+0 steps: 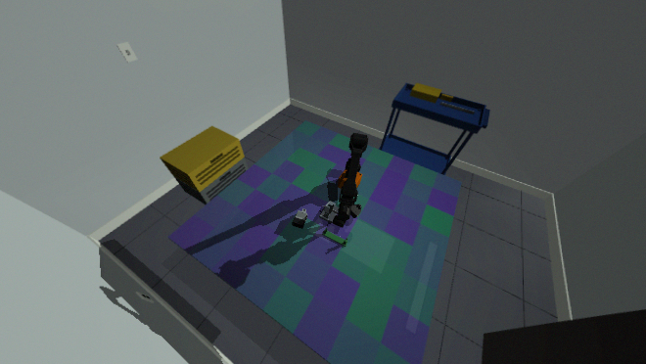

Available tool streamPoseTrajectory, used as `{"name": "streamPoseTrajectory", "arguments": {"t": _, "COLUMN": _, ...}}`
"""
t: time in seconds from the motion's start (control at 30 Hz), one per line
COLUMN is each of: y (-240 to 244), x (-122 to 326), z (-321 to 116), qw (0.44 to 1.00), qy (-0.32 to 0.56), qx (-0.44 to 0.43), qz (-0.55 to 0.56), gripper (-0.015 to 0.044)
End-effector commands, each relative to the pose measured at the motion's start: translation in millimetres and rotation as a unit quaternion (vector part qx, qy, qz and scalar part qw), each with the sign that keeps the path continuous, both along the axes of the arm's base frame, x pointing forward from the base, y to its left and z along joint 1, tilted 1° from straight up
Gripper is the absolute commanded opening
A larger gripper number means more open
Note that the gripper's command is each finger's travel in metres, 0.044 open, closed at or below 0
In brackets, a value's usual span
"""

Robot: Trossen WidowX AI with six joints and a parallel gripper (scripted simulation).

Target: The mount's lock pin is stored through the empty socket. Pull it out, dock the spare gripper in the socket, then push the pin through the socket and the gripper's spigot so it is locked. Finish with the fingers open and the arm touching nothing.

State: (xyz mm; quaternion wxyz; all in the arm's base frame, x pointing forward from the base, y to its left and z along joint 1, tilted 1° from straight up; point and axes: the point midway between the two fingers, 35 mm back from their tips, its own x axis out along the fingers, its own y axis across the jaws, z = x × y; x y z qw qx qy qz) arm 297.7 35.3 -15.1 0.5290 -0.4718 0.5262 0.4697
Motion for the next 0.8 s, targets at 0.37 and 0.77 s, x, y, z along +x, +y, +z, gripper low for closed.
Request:
{"name": "streamPoseTrajectory", "arguments": {"t": 0.37, "y": 0.2, "x": -1.8, "z": -1.8, "qw": 1.000, "qy": 0.003, "qx": 0.002, "qz": -0.001, "gripper": 0.0005}}
{"name": "streamPoseTrajectory", "arguments": {"t": 0.77, "y": 1.6, "x": -0.4, "z": 1.2, "qw": 1.000, "qy": 0.000, "qx": 0.022, "qz": -0.006, "gripper": 0.0000}}
